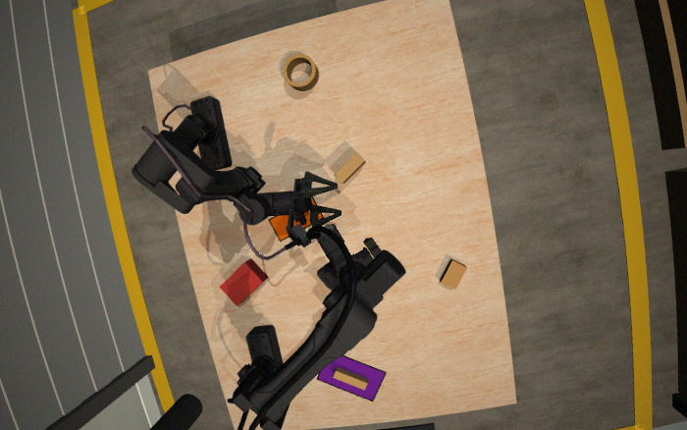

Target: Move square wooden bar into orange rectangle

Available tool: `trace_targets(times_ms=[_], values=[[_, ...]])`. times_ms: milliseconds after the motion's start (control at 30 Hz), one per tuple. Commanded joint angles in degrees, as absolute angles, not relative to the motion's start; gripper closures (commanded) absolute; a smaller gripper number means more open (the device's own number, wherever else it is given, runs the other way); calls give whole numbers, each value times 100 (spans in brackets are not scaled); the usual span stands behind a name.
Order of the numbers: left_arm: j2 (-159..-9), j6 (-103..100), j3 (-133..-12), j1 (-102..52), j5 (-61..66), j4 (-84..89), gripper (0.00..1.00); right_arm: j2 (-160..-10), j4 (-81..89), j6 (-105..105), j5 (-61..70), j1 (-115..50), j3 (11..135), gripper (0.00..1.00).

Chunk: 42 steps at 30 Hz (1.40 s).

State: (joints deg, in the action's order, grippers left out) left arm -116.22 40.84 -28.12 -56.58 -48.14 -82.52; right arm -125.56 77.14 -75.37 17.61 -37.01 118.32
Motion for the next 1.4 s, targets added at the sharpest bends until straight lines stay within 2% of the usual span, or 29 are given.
trace_targets(times_ms=[0, 533, 767, 1033, 1100, 1367], values=[[-11527, 4049, -2865, -5657, -4823, -8339, 0, -12459, 7728, -7536, 1825, -3702, 11894, 0], [-11527, 4049, -2865, -5657, -4823, -8339, 0, -12459, 7728, -7536, 1825, -3702, 11894, 0], [-11581, 4083, -2830, -5657, -4816, -8286, 0, -12290, 7218, -7146, 1714, -3625, 11498, 0], [-11581, 4083, -2830, -5657, -4816, -8286, 0, -11278, 6279, -6098, 1602, -3382, 9888, 0], [-11581, 4083, -2830, -5657, -4816, -8286, 0, -11278, 6279, -6098, 1602, -3382, 9888, 0], [-11581, 4083, -2830, -5657, -4816, -8286, 0, -9806, 5235, -4663, 1346, -2982, 7815, 0]])
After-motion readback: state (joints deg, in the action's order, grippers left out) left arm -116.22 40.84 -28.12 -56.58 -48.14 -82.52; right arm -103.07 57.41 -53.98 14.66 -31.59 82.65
